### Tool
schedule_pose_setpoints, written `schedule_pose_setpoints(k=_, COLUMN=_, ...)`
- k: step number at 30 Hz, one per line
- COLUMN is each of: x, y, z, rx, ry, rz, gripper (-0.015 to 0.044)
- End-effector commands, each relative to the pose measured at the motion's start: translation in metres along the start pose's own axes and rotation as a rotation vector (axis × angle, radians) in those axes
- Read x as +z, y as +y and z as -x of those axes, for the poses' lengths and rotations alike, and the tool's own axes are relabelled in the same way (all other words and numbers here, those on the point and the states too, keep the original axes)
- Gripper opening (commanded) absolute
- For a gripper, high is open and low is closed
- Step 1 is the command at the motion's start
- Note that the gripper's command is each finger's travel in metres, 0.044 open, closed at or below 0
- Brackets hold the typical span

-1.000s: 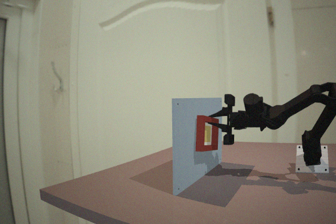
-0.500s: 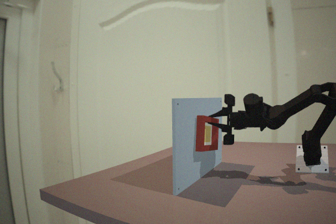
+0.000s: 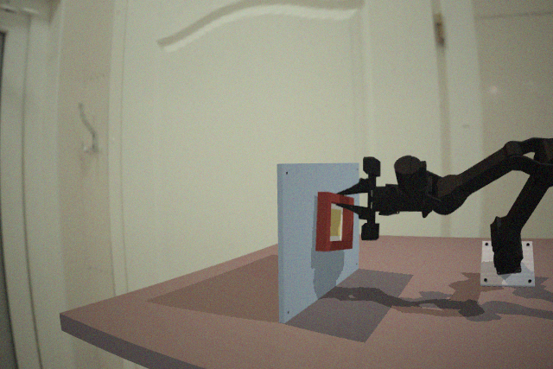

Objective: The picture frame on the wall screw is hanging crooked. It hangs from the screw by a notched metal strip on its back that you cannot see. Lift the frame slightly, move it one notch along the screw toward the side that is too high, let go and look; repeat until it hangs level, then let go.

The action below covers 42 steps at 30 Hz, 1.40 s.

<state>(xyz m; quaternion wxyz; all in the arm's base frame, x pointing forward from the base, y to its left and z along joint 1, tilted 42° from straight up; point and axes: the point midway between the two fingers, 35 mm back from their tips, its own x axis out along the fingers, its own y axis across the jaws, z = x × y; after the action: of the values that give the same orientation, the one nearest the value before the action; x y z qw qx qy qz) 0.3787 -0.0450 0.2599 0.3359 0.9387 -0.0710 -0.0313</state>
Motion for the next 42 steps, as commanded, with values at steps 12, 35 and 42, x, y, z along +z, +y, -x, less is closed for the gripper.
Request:
schedule_pose_setpoints(k=12, x=-0.0079, y=0.0061, z=-0.0004, rx=0.019, ry=0.007, rz=0.000, gripper=0.0000)
schedule_pose_setpoints(k=35, x=-0.0079, y=0.0020, z=-0.0004, rx=0.019, ry=0.007, rz=0.000, gripper=0.0000)
schedule_pose_setpoints(k=42, x=-0.0079, y=-0.0003, z=-0.0005, rx=0.019, ry=0.007, rz=0.000, gripper=0.0000)
